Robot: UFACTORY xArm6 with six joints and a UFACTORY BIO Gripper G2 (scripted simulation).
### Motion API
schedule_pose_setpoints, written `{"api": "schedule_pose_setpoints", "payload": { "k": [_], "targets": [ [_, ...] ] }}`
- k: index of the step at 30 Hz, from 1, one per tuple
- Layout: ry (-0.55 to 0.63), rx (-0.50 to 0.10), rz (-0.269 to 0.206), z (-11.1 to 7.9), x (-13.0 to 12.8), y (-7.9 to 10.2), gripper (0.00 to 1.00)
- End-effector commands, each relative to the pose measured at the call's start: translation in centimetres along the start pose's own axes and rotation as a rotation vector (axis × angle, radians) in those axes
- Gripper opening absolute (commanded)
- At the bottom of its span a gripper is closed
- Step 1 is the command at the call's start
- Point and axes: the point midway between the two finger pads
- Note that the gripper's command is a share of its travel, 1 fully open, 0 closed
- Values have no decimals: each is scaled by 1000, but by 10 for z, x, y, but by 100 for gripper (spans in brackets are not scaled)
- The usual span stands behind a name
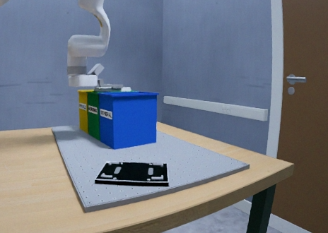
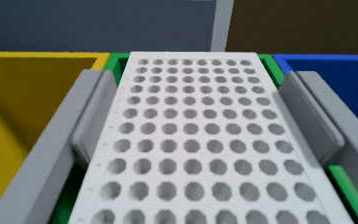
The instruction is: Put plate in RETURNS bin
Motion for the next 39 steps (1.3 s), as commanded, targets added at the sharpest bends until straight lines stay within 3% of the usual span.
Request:
{"api": "schedule_pose_setpoints", "payload": {
  "k": [1,8,29,30,39],
  "targets": [
    [0,-4,1,1,-1,-8,0],
    [0,-4,1,1,-1,-16,0],
    [0,-4,1,1,-1,-16,0],
    [0,-4,1,1,-1,-16,18],
    [0,-4,1,1,-1,-16,18]
  ]
}}
Point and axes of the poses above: the point midway between the two finger pads, its own z axis out along the fingers, its own x axis across the jaws, y = z × x, and after that the axes turned 5 degrees about z, right-handed
